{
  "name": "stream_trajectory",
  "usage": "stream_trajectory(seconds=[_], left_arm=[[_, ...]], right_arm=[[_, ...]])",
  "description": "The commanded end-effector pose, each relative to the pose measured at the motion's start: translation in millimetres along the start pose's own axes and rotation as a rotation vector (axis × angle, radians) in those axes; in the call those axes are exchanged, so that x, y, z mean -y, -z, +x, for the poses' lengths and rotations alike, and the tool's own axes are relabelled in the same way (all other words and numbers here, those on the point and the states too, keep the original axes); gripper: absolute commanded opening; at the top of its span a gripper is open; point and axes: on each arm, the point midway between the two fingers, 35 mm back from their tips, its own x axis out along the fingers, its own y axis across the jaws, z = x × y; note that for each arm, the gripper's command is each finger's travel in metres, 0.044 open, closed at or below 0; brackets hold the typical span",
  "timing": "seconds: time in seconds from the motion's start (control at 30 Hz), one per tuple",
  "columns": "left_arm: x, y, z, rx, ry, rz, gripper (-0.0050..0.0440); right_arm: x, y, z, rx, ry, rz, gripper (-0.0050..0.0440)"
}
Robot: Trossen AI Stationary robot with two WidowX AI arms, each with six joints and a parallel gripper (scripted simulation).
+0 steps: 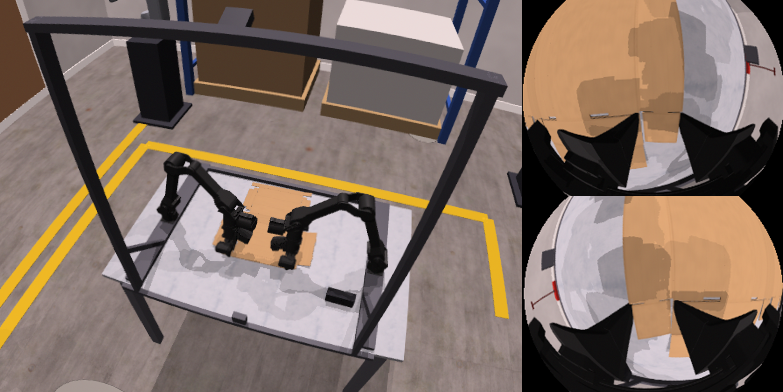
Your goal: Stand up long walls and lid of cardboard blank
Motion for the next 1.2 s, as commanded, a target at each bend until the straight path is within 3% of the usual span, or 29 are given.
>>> stream_trajectory(seconds=[0.0,1.17], left_arm=[[-11.2,0.8,15.1,-0.015,0.062,-0.009,0.0209],[-12.1,0.7,13.1,-0.014,0.077,-0.008,0.0209]], right_arm=[[12.1,-1.5,17.7,-0.021,-0.067,0.014,0.0206],[12.9,-1.7,15.3,-0.02,-0.083,0.013,0.0206]])
